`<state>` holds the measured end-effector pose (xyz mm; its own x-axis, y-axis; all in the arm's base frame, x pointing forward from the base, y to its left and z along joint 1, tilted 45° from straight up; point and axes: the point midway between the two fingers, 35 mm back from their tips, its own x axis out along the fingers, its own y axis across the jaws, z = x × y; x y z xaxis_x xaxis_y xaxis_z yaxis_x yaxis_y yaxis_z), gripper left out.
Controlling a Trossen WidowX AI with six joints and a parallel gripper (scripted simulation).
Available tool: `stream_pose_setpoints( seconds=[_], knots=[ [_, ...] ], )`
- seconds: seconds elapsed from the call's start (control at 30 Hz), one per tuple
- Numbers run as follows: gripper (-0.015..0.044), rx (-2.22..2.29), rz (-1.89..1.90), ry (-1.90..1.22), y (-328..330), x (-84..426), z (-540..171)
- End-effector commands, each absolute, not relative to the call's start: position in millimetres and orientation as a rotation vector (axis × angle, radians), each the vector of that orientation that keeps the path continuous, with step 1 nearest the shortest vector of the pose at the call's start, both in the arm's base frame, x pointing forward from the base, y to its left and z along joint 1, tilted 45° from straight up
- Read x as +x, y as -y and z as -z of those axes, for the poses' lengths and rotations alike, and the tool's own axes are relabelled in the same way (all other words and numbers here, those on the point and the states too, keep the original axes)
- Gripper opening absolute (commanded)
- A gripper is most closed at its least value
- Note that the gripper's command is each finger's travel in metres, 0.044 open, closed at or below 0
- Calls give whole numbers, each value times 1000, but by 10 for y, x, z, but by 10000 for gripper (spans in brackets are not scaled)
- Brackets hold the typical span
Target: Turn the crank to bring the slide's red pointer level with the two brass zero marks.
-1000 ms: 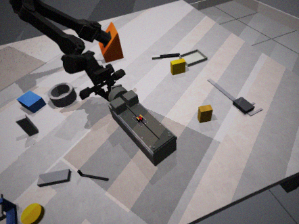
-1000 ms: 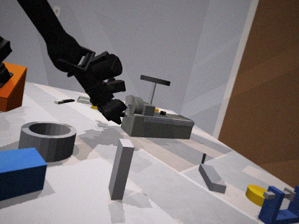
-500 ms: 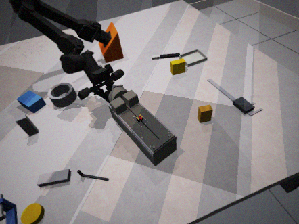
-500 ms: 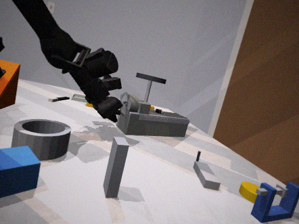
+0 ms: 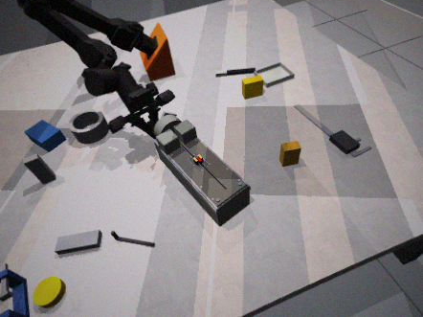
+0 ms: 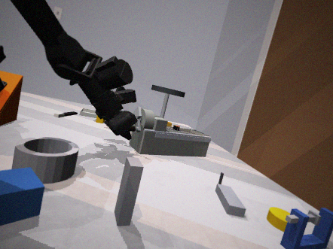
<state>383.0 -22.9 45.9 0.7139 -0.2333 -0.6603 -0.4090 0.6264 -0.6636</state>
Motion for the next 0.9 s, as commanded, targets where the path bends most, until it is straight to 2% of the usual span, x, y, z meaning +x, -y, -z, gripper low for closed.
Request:
stream_pose_setpoints(
  seconds=[0.0, 0.87],
  knots=[
    [0, -919, -100, -782, 231, 3850, -552],
    [0, -919, -104, -792, 160, 3845, -661]
  ],
)
